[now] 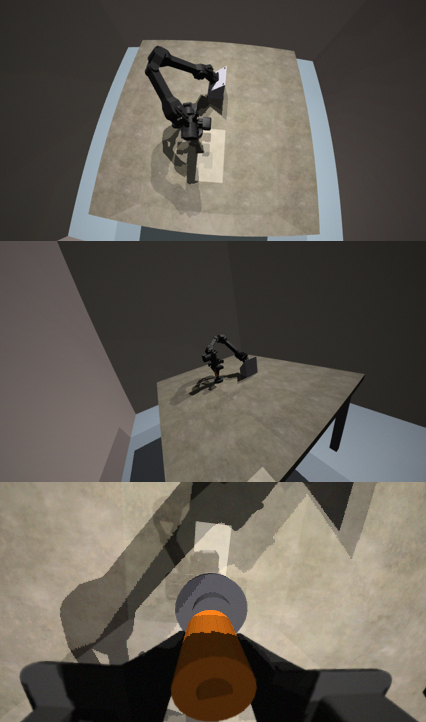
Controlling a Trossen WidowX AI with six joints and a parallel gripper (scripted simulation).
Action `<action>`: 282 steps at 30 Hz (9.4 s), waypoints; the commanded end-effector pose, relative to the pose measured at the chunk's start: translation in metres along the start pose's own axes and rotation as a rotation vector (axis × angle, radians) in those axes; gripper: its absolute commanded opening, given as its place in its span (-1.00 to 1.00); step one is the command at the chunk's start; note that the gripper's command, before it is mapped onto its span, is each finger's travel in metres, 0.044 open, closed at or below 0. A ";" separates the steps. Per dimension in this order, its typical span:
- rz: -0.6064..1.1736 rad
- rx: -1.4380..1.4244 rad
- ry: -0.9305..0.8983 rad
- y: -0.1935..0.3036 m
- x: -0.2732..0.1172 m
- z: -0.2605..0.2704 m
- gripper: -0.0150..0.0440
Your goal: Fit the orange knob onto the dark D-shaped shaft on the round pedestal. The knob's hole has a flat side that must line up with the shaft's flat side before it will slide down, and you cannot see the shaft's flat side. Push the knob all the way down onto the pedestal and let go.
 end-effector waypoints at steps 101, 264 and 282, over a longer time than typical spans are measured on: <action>0.003 -0.001 0.000 -0.007 0.000 -0.004 -0.49; 0.003 -0.110 0.000 -0.001 0.000 -0.002 -0.49; 0.003 -0.110 0.000 -0.006 -0.004 -0.002 -0.49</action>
Point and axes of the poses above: the point midway between the two fingers, 35 mm back from their tips, its own x axis out along the fingers, its own z axis across the jaws, y = z × x, the point moved 2 cm from there along -x, back along the fingers, and after that the axes turned 8 degrees about x, right-handed, at the moved point
